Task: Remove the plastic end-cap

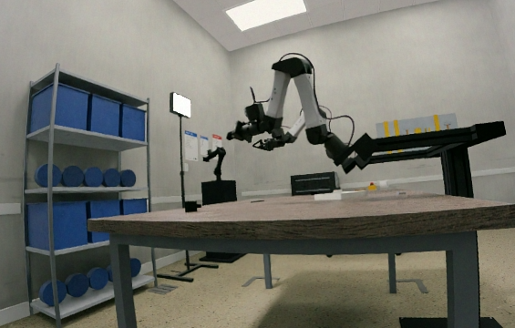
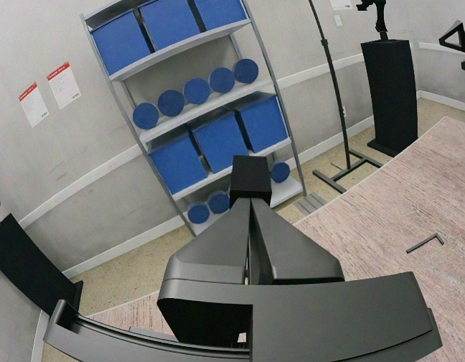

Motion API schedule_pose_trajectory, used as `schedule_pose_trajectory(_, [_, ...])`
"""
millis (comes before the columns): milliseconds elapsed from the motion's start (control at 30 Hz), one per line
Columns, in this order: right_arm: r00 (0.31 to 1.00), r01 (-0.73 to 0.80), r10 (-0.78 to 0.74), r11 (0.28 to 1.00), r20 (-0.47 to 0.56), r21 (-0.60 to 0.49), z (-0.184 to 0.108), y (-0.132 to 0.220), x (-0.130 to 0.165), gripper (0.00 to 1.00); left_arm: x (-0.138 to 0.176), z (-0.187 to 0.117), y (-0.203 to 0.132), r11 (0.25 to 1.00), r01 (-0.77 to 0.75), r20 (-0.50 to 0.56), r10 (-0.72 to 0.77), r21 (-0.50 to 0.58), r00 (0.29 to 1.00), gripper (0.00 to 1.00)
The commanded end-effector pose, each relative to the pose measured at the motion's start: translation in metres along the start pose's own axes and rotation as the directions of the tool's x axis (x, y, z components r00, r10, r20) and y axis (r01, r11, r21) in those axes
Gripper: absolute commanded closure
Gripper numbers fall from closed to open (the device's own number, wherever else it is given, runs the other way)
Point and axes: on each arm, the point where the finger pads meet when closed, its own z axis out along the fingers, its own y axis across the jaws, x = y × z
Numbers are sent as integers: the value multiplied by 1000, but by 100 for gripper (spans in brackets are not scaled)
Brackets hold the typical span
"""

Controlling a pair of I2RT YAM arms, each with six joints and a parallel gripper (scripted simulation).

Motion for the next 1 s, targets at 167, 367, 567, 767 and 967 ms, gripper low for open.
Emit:
schedule_pose_trajectory(167, [1000, 15, -15, 1000, 14, 1, 0, -1, -8, 0, -4, 0, 3, 1000, 1, 12, 0, -6, 1000, 100])
schedule_pose_trajectory(367, [1000, 15, -15, 1000, 14, 1, 0, -1, -8, 0, -4, 0, 3, 1000, 1, 12, 0, -6, 1000, 100])
schedule_pose_trajectory(567, [1000, 15, -15, 1000, 14, 1, 0, -1, -8, 0, -4, 0, 3, 1000, 1, 12, 0, -6, 1000, 100])
schedule_pose_trajectory(767, [999, 32, -32, 999, 27, 2, -29, 5, -17, 0, -4, 0, 3, 1000, 1, 12, 0, -6, 1000, 100])
schedule_pose_trajectory(967, [999, 33, -33, 999, 31, -9, -54, 9, -17, 0, 4, 1, -3, 1000, -9, -22, 9, 9, 1000, 100])
